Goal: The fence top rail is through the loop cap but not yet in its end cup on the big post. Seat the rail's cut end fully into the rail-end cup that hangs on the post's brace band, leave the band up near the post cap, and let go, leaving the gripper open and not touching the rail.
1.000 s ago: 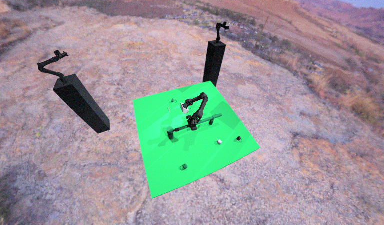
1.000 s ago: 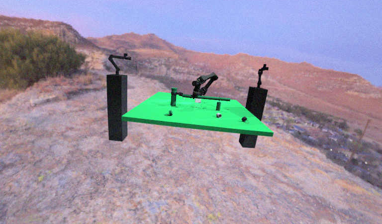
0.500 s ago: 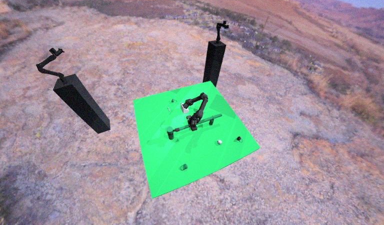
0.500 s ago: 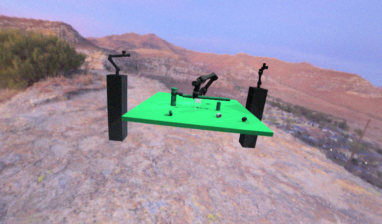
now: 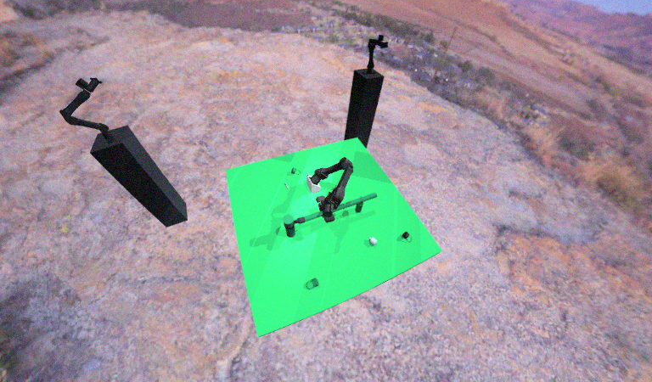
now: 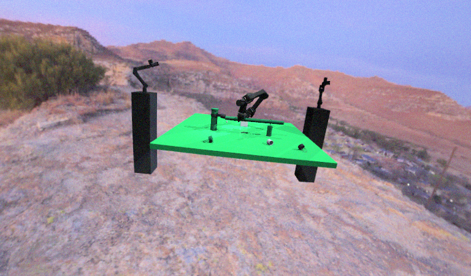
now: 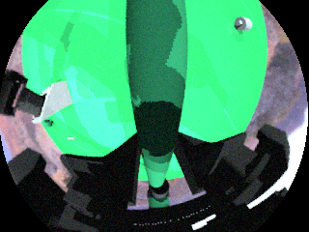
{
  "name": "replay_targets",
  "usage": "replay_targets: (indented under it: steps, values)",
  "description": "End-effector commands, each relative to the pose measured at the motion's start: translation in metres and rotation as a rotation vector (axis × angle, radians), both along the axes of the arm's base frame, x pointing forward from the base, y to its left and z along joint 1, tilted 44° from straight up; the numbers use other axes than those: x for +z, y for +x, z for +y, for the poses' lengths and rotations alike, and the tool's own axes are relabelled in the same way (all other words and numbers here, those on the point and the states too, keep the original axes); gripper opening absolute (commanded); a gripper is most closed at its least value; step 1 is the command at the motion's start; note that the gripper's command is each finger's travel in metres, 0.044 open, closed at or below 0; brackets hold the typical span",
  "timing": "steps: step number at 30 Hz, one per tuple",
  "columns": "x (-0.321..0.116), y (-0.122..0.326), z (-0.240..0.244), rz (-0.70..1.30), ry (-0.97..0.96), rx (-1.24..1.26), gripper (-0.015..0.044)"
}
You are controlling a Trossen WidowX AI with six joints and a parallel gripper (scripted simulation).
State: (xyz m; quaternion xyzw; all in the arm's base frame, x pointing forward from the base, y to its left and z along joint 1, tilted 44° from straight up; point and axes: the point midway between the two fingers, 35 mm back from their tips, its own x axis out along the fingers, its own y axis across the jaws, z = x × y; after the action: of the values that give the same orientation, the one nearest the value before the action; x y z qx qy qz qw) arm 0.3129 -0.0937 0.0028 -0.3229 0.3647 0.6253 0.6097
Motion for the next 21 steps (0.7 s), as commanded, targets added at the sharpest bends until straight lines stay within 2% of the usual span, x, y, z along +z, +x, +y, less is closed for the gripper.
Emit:
replay_targets:
  steps: [1, 14, 15, 21]
  values:
    - [0.001, 0.005, -0.015, -0.022, -0.029, -0.014, 0.0000]
    - [0.001, 0.008, -0.018, -0.022, -0.029, -0.014, 0.0000]
    - [0.000, 0.001, 0.000, 0.008, 0.009, 0.006, 0.0000]
    - [0.000, 0.001, 0.000, 0.008, 0.009, 0.006, 0.0000]
